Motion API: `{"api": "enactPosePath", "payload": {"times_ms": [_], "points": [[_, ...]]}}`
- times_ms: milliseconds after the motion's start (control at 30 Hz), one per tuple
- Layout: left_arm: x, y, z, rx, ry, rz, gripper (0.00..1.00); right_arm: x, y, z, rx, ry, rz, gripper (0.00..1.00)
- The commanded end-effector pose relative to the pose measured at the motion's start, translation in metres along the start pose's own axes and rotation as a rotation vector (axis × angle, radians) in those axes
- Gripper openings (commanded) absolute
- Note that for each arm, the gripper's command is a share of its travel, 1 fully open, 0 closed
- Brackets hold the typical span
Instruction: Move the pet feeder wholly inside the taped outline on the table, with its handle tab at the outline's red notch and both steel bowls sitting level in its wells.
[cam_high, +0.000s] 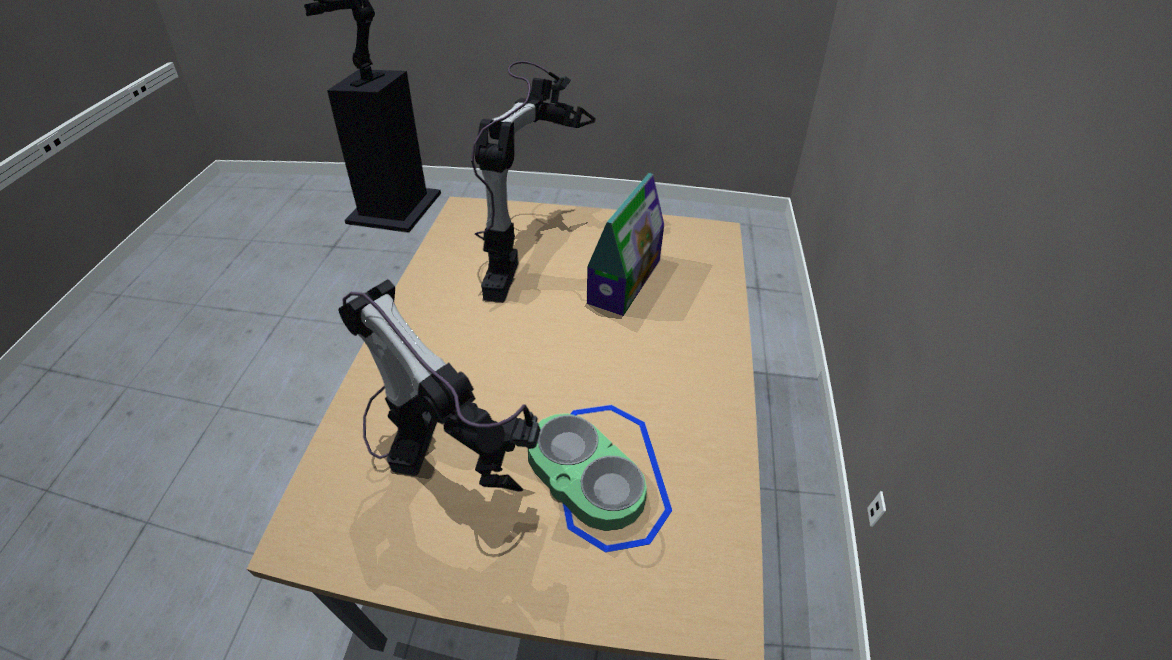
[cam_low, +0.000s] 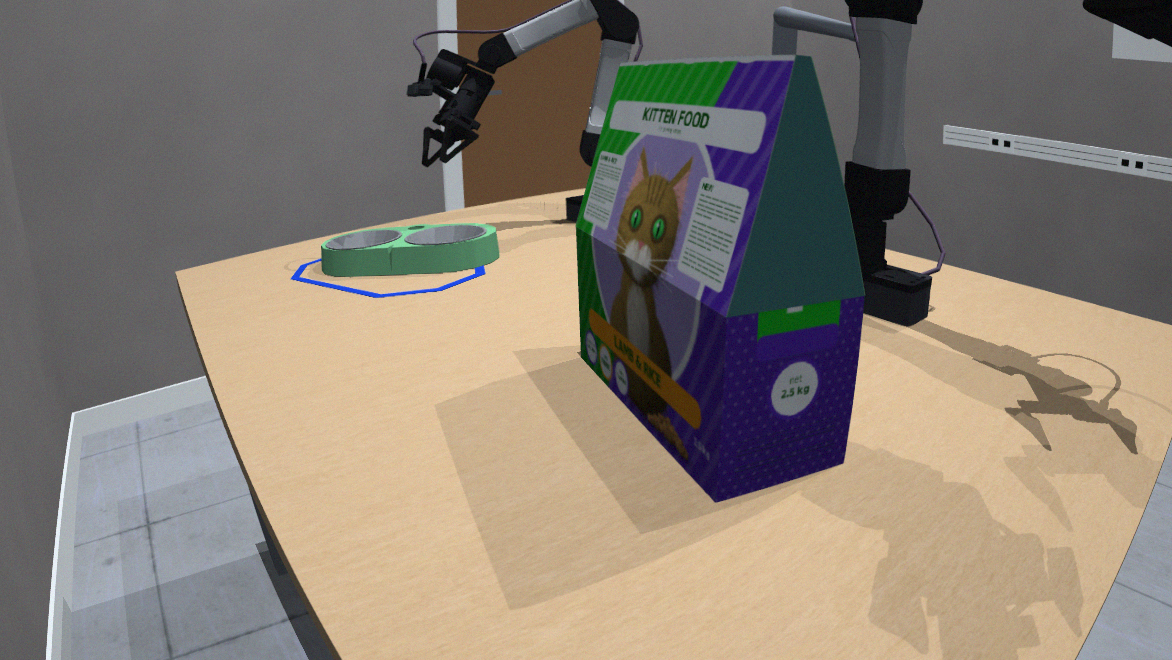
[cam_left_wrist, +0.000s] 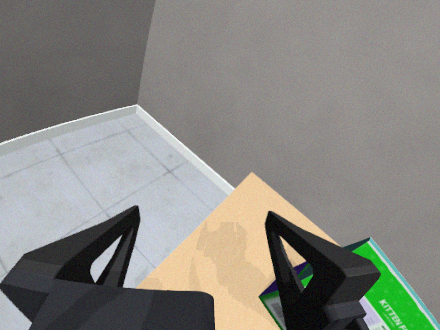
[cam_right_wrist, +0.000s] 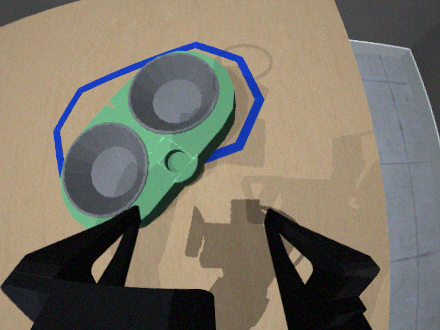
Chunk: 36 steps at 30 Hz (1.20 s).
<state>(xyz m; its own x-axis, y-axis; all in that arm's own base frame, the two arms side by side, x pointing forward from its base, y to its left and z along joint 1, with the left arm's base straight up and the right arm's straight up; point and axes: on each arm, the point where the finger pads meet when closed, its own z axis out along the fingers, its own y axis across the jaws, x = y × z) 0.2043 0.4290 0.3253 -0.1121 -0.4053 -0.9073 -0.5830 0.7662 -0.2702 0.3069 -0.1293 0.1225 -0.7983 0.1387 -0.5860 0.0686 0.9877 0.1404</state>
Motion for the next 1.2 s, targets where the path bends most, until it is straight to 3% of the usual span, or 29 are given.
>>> {"api": "enactPosePath", "payload": {"times_ms": [0,33,100,300,467,600,667,867,1067,1167], "points": [[0.001,-0.067,0.039,0.165,0.01,0.128,1.0,0.0,0.007,0.023,0.119,0.028,0.12,1.0],[0.004,-0.089,0.048,0.213,0.018,0.156,1.0,0.002,0.013,0.029,0.123,0.042,0.13,1.0],[0.004,-0.089,0.048,0.213,0.018,0.156,1.0,0.002,0.013,0.029,0.123,0.042,0.13,1.0],[0.033,-0.232,0.079,0.514,0.053,0.328,1.0,0.001,0.042,0.055,0.136,0.088,0.157,1.0],[0.063,-0.355,0.071,0.773,0.049,0.47,1.0,0.001,0.057,0.067,0.132,0.115,0.153,1.0],[0.1,-0.445,0.044,0.981,0.049,0.57,1.0,0.003,0.061,0.071,0.125,0.128,0.143,1.0],[0.1,-0.445,0.044,0.981,0.049,0.57,1.0,0.003,0.061,0.071,0.125,0.128,0.143,1.0],[0.175,-0.552,-0.017,1.288,0.08,0.716,1.0,0.001,0.062,0.069,0.123,0.118,0.14,1.0],[0.271,-0.623,-0.101,1.594,0.15,0.83,1.0,0.001,0.062,0.069,0.124,0.118,0.14,1.0],[0.319,-0.638,-0.142,1.719,0.211,0.871,1.0,0.016,0.061,0.07,0.134,0.184,0.176,0.66]]}}
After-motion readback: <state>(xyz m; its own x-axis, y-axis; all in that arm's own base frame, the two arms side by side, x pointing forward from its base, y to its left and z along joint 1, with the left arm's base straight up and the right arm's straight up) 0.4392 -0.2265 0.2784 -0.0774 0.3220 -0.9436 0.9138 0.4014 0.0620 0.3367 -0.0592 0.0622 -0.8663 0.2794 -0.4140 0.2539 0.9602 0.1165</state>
